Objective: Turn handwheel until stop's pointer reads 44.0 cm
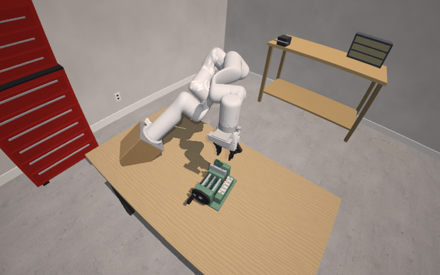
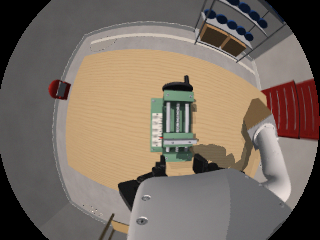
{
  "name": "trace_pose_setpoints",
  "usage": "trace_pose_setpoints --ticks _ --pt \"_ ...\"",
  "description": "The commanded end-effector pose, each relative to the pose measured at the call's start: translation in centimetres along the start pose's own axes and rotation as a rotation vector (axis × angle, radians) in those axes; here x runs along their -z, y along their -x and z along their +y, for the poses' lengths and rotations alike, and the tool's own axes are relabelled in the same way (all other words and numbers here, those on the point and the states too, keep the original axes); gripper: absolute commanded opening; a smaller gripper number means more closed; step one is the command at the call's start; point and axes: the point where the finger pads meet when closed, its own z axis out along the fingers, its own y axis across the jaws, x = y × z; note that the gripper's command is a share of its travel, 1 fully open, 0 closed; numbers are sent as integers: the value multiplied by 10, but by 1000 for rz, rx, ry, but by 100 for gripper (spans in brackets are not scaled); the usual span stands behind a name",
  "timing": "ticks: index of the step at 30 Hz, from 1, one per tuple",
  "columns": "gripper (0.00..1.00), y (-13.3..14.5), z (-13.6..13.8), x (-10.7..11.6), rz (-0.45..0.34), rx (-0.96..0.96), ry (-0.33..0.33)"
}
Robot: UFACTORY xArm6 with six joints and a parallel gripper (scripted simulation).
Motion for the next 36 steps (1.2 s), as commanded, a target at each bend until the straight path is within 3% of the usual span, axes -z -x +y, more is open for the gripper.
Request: trace_pose_setpoints --ticks 1,6,12,36 --pt "57 17 -5 2 10 -4 -1" --pt "57 17 -5 -2 10 -4 -1" --pt "57 17 -5 -46 10 -4 -1" --pt "57 17 -5 -46 10 -4 -1"
